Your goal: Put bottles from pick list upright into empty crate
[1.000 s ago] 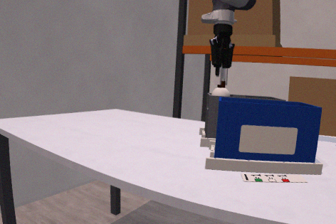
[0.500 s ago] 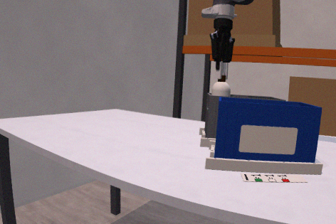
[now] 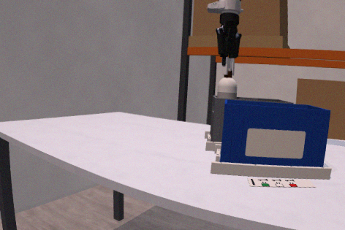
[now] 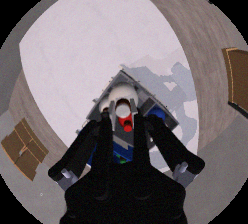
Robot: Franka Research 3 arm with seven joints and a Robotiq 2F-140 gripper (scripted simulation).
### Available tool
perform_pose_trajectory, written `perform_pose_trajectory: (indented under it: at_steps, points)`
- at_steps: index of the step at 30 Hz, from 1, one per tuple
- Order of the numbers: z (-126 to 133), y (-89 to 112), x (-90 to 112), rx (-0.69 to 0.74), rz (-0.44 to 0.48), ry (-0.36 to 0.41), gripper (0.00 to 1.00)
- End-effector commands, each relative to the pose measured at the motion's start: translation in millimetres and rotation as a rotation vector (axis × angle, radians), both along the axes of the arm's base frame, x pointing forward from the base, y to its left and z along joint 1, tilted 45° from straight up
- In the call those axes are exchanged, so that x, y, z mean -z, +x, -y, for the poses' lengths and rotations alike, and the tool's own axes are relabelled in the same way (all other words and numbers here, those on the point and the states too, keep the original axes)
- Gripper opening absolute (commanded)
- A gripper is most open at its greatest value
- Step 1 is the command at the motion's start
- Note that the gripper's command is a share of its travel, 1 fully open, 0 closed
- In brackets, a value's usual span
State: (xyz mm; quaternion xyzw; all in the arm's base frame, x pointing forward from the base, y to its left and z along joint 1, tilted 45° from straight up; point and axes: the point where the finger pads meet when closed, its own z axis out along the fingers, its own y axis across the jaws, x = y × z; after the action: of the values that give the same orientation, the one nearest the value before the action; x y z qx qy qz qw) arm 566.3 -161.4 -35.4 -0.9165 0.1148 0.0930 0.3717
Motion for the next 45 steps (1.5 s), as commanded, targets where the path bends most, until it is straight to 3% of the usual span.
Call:
perform_pose_trajectory:
  at_steps: [1,29,45]
  points:
    - [8,2,-9,-0.003,0.01,-0.001,0.0]
    - [39,5,-39,-0.003,0.01,-0.001,0.0]
    - [43,5,-43,-0.003,0.01,-0.001,0.0]
